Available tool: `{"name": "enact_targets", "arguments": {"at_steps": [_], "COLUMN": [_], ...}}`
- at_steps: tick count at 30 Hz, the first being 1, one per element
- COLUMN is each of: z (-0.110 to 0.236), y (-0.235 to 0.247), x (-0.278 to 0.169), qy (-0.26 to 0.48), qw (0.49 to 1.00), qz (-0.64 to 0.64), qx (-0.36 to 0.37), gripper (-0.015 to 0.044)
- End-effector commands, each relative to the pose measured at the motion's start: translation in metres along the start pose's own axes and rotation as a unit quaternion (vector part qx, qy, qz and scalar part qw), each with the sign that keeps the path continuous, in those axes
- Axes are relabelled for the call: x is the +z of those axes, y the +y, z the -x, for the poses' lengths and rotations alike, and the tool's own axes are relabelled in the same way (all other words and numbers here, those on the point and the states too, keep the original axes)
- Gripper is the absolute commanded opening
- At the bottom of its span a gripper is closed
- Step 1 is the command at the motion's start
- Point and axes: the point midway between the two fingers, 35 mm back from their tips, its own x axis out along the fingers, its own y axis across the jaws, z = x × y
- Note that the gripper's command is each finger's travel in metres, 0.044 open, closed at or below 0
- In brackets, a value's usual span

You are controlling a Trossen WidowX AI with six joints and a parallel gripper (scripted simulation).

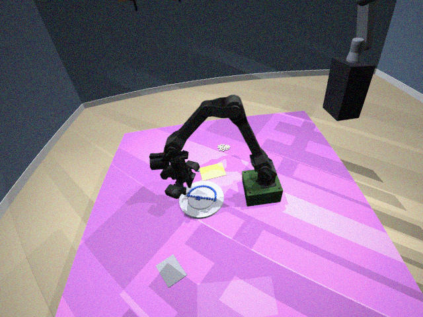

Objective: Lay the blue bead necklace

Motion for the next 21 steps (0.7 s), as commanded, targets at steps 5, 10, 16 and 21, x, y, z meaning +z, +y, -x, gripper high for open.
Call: {"name": "enact_targets", "arguments": {"at_steps": [5,10,16,21], "z": [-0.003,-0.01,-0.02,-0.028], "y": [0.0,0.0,0.0,0.0], "x": [0.0,0.0,-0.001,-0.002], "qy": [-0.002,-0.001,0.001,0.003], "qw": [1.0,1.0,1.0,1.0], "qz": [0.0,0.0,0.001,0.001], "qx": [0.001,0.001,0.0,-0.001], "gripper": [0.012,0.012,0.012,0.012]}}
